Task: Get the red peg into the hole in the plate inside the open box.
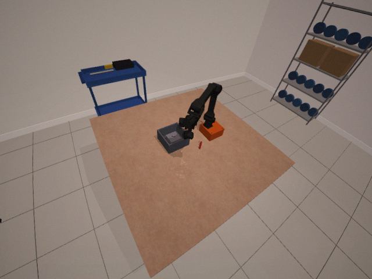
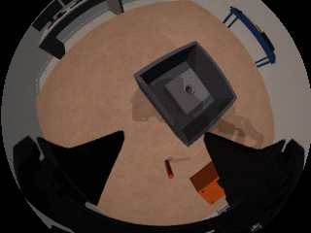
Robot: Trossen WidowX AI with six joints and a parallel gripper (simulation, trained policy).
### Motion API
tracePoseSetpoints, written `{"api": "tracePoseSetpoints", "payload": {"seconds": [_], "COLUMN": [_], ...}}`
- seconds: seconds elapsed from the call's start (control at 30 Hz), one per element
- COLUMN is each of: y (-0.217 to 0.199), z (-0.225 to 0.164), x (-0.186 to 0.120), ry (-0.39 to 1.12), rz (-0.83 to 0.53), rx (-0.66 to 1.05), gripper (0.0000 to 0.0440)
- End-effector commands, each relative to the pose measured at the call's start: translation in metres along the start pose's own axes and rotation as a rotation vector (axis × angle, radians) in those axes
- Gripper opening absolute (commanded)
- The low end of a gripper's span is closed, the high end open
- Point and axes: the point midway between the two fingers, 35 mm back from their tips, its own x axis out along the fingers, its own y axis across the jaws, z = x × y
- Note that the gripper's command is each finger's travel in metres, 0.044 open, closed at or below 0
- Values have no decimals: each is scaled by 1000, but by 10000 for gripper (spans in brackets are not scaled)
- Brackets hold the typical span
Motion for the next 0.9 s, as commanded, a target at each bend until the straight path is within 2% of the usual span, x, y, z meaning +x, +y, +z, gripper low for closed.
{"api": "tracePoseSetpoints", "payload": {"seconds": [0.0, 0.37, 0.87], "y": [-4, -18, -26], "z": [-32, -99, -136], "x": [-5, -9, 28], "ry": [74, 205, 247], "rz": [-34, -153, -230], "rx": [-1, -15, -56], "gripper": [440, 440, 440]}}
